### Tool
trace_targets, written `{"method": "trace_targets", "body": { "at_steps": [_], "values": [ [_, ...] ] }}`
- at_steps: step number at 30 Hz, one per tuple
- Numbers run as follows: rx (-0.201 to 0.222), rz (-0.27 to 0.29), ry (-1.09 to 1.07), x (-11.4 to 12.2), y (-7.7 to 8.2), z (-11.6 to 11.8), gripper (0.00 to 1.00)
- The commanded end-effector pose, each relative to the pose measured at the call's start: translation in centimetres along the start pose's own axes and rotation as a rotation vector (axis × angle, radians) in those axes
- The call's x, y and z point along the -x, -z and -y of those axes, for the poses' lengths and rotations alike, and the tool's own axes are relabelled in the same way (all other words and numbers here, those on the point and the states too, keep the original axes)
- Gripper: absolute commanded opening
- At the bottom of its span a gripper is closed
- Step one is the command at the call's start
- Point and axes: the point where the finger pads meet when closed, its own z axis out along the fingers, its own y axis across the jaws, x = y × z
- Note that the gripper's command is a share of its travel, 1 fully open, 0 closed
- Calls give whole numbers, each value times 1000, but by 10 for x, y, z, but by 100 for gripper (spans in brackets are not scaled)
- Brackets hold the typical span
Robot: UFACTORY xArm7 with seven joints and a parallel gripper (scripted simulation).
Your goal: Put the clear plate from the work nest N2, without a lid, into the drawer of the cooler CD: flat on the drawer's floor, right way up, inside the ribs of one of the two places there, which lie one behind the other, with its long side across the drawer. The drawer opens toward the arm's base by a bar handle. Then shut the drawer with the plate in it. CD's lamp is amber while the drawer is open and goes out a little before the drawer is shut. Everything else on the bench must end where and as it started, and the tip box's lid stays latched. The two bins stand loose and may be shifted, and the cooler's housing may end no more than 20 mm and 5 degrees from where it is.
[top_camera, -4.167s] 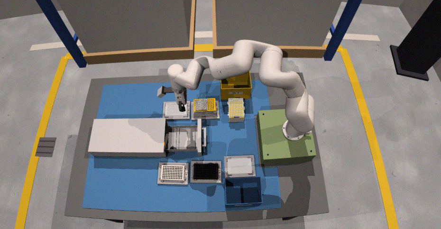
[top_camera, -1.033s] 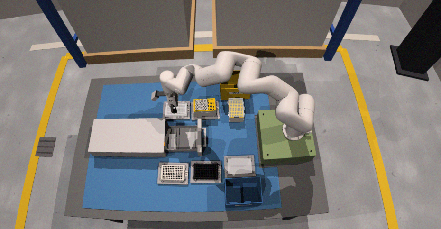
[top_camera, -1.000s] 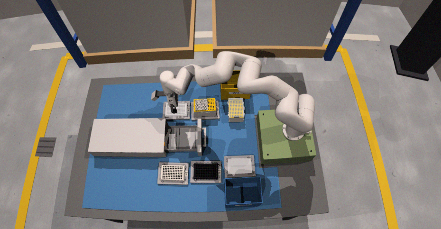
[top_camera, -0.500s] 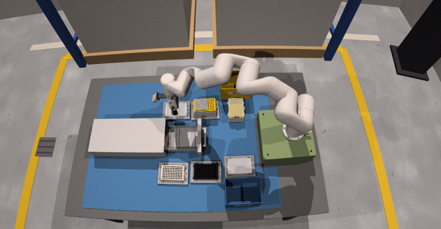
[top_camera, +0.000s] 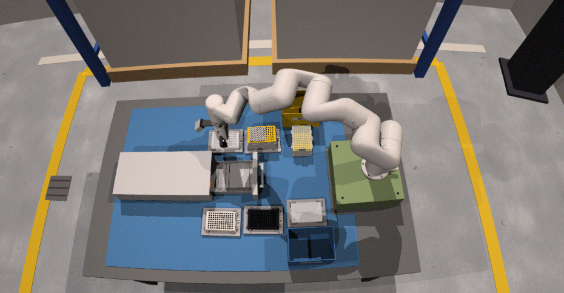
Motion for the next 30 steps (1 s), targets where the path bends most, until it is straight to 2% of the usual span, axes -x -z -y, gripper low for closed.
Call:
{"method": "trace_targets", "body": {
  "at_steps": [1,30],
  "values": [
    [2,-6,0,-2,2,-1,100],
    [2,-6,0,-2,-13,-1,100]
  ]
}}
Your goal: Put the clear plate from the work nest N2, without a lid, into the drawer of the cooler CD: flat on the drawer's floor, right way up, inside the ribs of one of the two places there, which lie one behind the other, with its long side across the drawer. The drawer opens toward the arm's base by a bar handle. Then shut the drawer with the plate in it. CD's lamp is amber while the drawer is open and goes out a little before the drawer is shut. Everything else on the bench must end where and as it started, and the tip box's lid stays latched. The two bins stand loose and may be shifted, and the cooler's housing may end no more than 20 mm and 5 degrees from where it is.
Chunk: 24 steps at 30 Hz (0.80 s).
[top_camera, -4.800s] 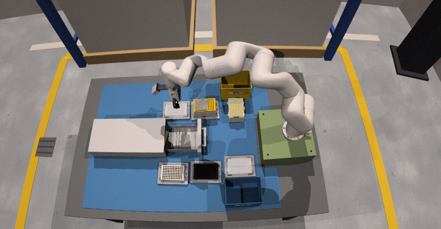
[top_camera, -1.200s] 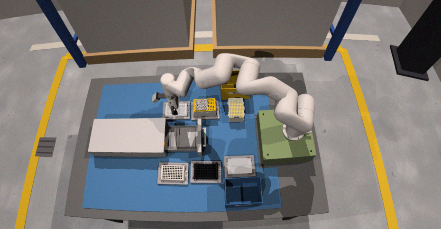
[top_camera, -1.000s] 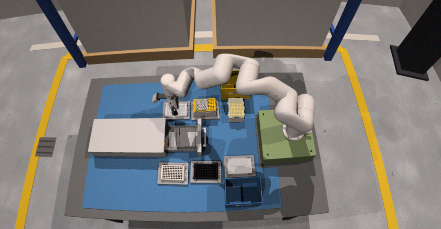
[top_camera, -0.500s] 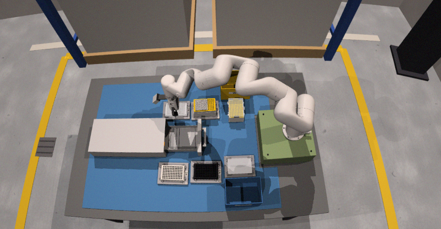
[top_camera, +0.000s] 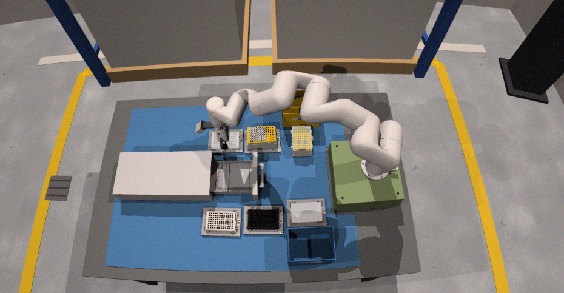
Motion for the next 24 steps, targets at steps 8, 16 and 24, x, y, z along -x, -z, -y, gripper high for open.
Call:
{"method": "trace_targets", "body": {
  "at_steps": [8,16,24],
  "values": [
    [2,-6,0,-2,3,-1,100],
    [2,-6,0,-2,4,-1,0],
    [2,-6,0,-2,4,-1,0]
  ]
}}
